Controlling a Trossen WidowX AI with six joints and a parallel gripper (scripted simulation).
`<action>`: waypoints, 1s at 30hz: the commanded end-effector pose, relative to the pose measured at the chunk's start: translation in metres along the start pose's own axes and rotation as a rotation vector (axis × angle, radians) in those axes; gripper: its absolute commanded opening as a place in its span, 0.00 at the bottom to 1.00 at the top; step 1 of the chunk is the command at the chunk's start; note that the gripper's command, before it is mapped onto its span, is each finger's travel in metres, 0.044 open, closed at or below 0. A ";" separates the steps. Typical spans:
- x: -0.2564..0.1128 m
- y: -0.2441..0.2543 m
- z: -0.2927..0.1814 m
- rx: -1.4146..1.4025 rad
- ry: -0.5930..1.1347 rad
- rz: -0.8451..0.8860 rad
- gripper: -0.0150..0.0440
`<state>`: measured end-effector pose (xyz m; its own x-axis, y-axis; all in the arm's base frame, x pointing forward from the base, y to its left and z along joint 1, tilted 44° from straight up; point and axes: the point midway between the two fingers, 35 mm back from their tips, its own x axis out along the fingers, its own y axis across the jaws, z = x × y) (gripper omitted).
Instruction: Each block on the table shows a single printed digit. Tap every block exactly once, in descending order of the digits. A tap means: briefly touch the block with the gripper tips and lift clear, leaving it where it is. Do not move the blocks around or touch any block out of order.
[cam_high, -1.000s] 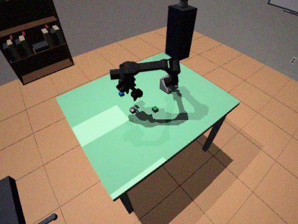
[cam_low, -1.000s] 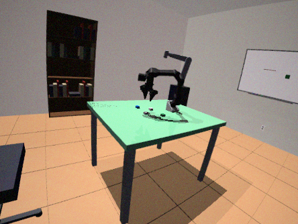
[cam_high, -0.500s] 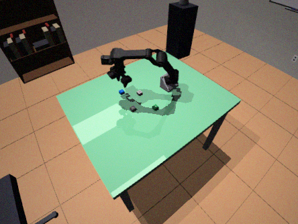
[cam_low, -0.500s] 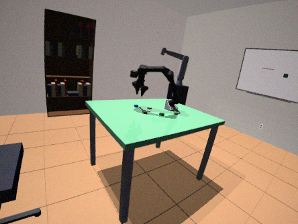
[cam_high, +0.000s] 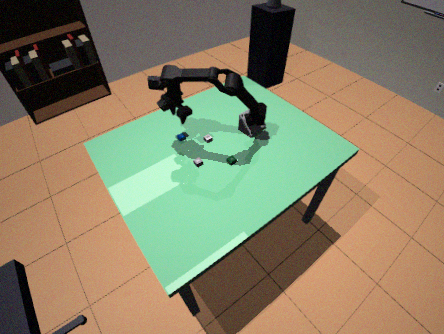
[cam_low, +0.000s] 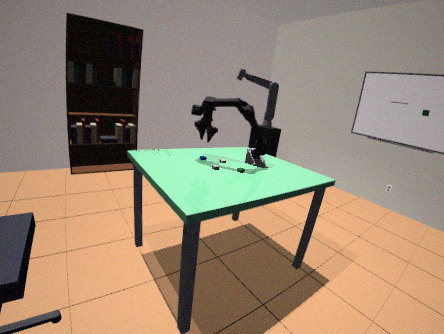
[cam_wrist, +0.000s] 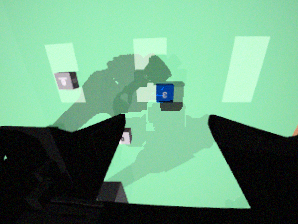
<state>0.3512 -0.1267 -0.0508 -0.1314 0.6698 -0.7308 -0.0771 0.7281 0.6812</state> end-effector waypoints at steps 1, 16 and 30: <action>0.002 -0.002 -0.002 -0.003 0.008 0.001 0.93; -0.002 0.096 0.022 0.000 0.006 -0.003 0.93; 0.011 0.181 0.023 -0.002 0.009 0.012 0.84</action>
<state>0.3608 0.0056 0.0657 -0.1376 0.6722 -0.7275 -0.0877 0.7233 0.6850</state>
